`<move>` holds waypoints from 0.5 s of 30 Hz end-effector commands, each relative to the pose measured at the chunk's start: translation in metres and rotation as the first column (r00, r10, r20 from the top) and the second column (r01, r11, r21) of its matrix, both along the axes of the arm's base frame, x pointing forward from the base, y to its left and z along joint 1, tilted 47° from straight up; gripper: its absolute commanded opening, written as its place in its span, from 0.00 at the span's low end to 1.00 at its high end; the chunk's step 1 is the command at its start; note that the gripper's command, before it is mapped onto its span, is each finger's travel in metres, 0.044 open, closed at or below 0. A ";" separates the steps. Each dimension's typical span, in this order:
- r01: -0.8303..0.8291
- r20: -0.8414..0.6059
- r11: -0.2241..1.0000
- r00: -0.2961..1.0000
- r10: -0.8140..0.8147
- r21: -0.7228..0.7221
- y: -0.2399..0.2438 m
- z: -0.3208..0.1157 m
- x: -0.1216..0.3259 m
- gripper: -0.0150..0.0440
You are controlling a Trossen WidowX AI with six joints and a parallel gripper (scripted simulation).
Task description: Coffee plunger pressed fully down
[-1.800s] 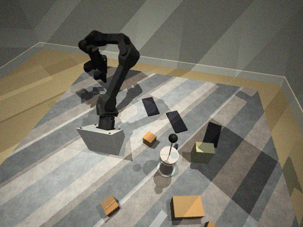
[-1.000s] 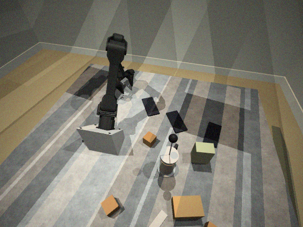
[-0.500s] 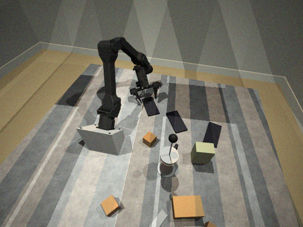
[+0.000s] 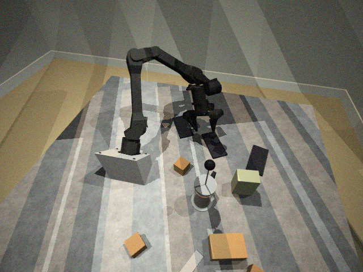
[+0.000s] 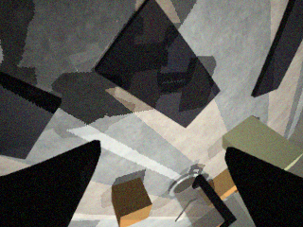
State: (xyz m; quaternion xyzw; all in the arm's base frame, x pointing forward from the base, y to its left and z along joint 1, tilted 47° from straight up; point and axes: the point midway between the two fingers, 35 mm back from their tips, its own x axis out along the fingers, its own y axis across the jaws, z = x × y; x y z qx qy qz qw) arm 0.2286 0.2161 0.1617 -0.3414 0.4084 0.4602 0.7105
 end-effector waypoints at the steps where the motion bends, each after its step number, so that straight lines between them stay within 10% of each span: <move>1: 0.200 -0.096 0.977 0.976 -0.193 0.071 -0.035 -0.013 0.036 1.00; 15: 0.731 -0.361 0.600 0.682 -0.636 0.325 -0.188 -0.030 0.111 1.00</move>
